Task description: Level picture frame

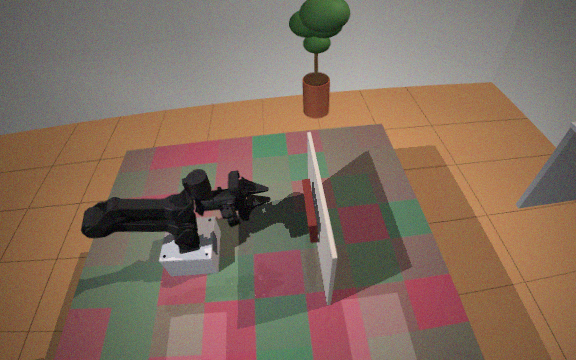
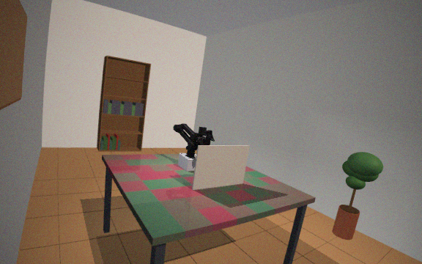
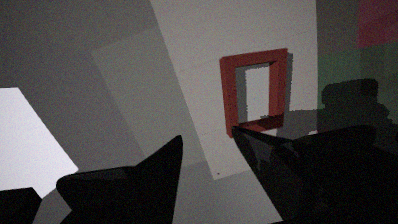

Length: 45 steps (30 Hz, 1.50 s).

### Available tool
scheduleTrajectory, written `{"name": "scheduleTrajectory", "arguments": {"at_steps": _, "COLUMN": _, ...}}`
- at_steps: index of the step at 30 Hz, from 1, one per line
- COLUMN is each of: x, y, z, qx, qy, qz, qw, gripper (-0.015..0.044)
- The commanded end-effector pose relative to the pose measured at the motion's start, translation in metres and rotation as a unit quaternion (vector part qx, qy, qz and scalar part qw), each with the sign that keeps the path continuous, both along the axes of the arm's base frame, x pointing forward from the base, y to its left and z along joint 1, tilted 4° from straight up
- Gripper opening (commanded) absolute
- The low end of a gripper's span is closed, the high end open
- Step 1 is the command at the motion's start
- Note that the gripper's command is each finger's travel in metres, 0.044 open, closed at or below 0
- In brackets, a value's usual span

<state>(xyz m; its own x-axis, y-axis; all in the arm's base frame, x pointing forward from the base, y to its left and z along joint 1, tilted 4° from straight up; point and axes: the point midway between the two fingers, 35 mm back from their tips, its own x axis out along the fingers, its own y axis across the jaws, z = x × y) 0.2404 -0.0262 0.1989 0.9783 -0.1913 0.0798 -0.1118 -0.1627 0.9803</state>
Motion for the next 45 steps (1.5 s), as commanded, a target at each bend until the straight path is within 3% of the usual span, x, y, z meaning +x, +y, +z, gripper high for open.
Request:
{"name": "scheduleTrajectory", "arguments": {"at_steps": 1, "x": 0.006, "y": -0.001, "z": -0.002, "qx": -0.002, "qy": 0.004, "qz": -0.002, "qw": 1.000, "gripper": 0.0260}}
{"name": "scheduleTrajectory", "arguments": {"at_steps": 24, "x": 0.080, "y": -0.014, "z": -0.051, "qx": 0.000, "qy": 0.006, "qz": -0.002, "qw": 1.000, "gripper": 0.0260}}
{"name": "scheduleTrajectory", "arguments": {"at_steps": 45, "x": 0.091, "y": -0.017, "z": -0.056, "qx": -0.001, "qy": 0.005, "qz": -0.002, "qw": 1.000, "gripper": 0.0260}}
